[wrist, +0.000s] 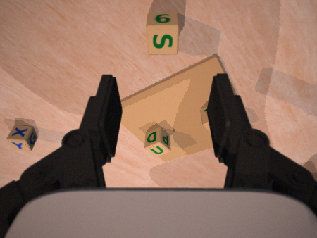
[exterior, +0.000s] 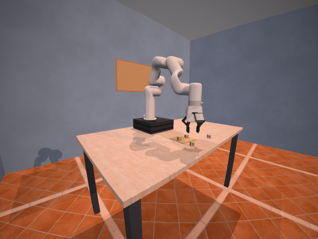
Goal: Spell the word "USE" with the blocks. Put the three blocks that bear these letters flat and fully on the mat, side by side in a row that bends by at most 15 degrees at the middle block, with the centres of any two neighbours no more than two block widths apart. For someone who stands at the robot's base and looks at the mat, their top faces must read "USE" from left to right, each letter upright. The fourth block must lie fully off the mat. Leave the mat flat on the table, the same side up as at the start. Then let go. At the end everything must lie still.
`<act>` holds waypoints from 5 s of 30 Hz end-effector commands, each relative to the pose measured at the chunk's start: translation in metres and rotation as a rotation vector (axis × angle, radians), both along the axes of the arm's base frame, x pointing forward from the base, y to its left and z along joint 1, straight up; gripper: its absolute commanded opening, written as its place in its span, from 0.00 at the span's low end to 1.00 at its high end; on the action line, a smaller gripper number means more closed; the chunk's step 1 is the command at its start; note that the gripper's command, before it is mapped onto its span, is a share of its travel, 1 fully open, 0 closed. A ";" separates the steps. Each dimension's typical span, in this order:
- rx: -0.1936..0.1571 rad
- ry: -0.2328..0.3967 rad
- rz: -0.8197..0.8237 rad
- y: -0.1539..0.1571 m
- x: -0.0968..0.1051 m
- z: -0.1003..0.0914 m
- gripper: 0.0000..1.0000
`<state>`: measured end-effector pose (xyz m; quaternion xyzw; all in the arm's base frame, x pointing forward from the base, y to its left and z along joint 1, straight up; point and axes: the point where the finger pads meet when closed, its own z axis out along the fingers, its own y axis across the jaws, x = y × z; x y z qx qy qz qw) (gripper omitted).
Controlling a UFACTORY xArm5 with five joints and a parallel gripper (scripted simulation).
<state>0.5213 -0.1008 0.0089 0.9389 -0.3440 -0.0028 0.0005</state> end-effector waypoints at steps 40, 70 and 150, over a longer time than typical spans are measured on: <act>-0.001 -0.004 0.000 0.000 0.002 -0.027 0.63; -0.001 -0.004 0.000 0.000 0.002 -0.050 0.63; -0.001 -0.004 0.000 0.000 0.002 -0.050 0.63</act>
